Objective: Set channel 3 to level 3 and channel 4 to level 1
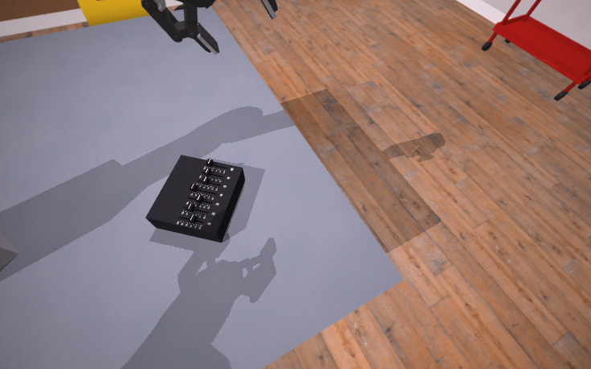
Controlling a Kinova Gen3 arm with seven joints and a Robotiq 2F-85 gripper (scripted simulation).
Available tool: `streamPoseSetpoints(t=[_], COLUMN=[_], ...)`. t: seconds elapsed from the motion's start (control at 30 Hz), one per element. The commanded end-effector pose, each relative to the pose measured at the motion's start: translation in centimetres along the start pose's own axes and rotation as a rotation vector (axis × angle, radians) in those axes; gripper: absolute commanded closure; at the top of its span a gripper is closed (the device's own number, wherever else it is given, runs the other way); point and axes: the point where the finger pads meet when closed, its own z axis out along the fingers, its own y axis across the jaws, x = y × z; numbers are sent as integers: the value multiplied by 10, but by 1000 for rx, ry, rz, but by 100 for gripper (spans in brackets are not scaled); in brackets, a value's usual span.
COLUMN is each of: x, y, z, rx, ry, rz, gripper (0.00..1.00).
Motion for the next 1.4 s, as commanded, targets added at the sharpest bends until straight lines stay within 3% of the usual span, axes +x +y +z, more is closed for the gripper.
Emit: streamPoseSetpoints(t=[0.0,0.03,0.4,0.43,0.7,0.73,1.0,1.03,1.3,1.33,1.37], x=[0,5,5,9,9,14,14,19,19,23,23], y=[3,18,18,32,32,45,45,58,58,70,70], z=[1,8,8,14,14,19,19,23,23,27,27], rx=[-9,-50,-50,-89,-89,-126,-126,-162,-162,-196,-196], ry=[1,10,10,20,20,29,29,39,39,48,48], rz=[-18,-30,-30,-43,-43,-55,-55,-68,-68,-81,-81], gripper=[0,0,0,0,0,0,0,0,0,0,0])
